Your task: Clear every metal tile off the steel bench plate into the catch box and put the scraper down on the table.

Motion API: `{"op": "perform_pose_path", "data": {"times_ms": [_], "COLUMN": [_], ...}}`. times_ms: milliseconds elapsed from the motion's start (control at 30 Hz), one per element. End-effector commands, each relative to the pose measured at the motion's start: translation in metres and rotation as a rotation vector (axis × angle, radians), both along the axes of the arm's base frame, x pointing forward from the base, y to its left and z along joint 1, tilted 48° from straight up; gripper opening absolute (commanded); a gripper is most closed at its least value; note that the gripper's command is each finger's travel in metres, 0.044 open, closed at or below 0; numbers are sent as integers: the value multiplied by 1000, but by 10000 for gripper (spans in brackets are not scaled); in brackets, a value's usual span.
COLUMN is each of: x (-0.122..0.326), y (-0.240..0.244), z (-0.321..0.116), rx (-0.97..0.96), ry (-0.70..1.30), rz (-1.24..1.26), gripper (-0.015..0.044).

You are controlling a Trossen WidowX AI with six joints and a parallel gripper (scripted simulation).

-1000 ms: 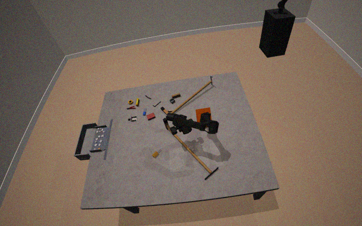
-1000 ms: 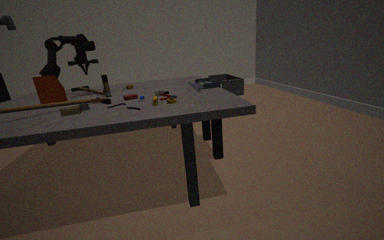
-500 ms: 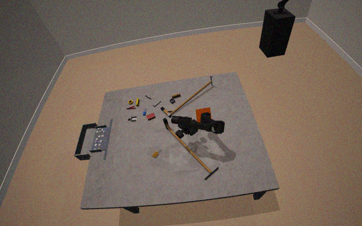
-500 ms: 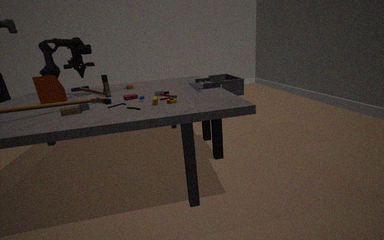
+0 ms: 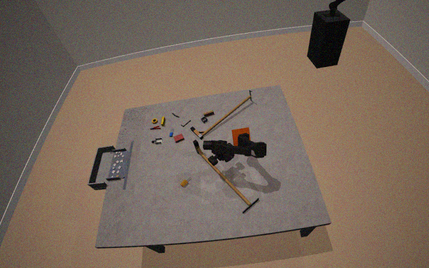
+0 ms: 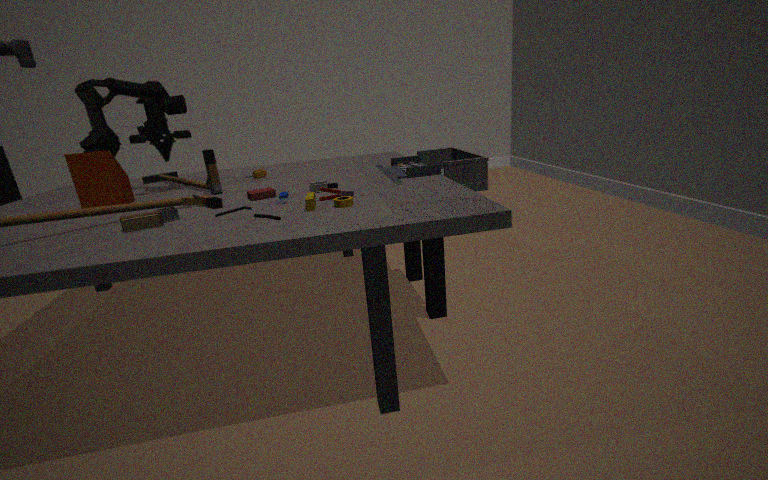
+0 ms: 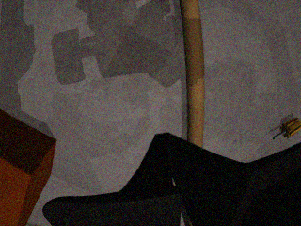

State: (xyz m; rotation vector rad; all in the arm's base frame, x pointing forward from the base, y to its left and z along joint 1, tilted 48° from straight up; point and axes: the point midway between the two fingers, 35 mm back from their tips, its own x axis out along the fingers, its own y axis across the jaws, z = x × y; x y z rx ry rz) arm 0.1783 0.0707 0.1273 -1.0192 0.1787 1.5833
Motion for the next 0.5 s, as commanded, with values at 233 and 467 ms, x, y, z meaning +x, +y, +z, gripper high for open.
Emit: {"op": "perform_pose_path", "data": {"times_ms": [233, 467], "x": [3, 5], "y": [12, 21], "z": [-14, -23], "rx": [-8, -12], "ry": [4, 3], "rz": [1, 0], "gripper": [0, 0]}}
